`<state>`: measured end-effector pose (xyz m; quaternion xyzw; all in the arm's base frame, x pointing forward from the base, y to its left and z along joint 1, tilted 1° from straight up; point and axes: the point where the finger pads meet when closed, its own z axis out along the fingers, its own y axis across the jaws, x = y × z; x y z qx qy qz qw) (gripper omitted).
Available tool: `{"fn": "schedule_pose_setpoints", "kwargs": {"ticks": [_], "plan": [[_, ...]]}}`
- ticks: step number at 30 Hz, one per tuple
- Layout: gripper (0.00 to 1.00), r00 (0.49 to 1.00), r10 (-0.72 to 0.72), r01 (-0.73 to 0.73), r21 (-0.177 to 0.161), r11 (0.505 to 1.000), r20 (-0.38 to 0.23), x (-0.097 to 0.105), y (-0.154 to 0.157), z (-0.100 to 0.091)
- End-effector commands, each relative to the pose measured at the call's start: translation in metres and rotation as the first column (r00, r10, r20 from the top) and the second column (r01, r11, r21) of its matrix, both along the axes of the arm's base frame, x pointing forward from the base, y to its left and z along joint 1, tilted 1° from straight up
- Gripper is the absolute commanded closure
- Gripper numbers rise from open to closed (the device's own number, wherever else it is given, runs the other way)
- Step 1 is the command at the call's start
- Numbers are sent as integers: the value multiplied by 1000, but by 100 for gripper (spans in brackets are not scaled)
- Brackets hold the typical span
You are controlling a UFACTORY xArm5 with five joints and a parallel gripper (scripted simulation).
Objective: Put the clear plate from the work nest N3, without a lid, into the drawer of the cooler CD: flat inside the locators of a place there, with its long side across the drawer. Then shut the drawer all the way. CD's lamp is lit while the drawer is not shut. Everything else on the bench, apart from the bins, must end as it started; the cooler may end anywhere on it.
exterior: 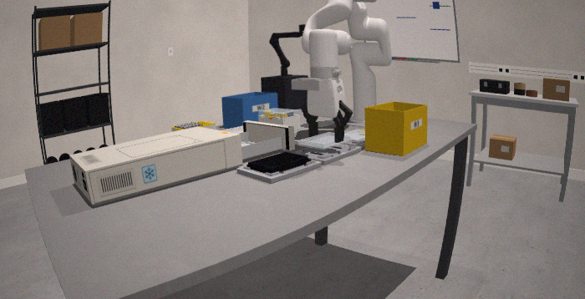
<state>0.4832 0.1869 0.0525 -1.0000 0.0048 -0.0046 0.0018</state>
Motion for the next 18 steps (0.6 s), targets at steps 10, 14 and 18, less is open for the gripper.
{"fn": "schedule_pose_setpoints", "kwargs": {"ticks": [10, 14, 18], "plan": [[100, 1000, 0, 0, 15, 1000, -1, 1, 0, 11], [100, 1000, 0, 0, 15, 1000, -1, 1, 0, 17], [100, 1000, 0, 0, 15, 1000, -1, 1, 0, 24]]}}
